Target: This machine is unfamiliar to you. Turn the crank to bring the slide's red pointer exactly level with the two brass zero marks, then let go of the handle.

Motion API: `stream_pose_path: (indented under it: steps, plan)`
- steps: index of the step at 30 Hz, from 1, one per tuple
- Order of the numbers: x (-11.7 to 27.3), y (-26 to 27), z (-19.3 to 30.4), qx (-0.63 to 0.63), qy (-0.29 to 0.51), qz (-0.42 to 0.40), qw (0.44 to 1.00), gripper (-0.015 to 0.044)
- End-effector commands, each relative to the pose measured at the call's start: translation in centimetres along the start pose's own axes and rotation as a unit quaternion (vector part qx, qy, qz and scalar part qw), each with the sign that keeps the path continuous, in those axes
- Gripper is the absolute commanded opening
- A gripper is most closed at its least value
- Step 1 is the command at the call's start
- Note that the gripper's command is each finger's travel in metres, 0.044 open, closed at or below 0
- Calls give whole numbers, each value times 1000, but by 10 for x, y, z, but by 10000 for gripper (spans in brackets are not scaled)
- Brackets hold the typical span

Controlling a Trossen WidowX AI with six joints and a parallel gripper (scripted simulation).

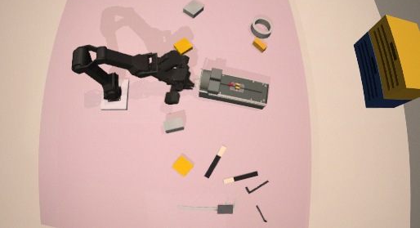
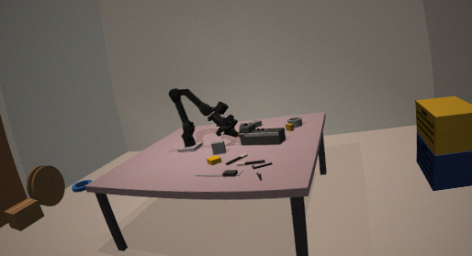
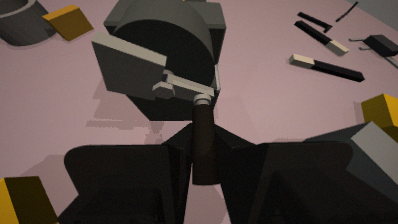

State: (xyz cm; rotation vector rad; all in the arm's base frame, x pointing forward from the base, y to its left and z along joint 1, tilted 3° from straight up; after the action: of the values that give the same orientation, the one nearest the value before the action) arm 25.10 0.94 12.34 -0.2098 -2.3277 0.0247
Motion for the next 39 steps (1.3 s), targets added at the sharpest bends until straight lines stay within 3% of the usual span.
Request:
stream_pose_path:
  steps: [1, 39]
  plan:
    - [-6, 5, 4, 0, 5, -2, 1000, 0]
    - [-12, 36, 5, -1, 5, -3, 1000, 0]
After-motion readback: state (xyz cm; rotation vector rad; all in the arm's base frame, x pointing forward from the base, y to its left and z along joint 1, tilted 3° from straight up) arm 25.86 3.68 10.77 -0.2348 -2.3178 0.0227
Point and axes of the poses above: the point midway between the two fingers, 35 mm back from their tips, its own x axis back along the fingers, its own y axis across the jaws, z = x × y, the point moved 10 cm from there along x, back along the fingers, and after that the axes turned 10 degrees about x, right-handed, at the moved point
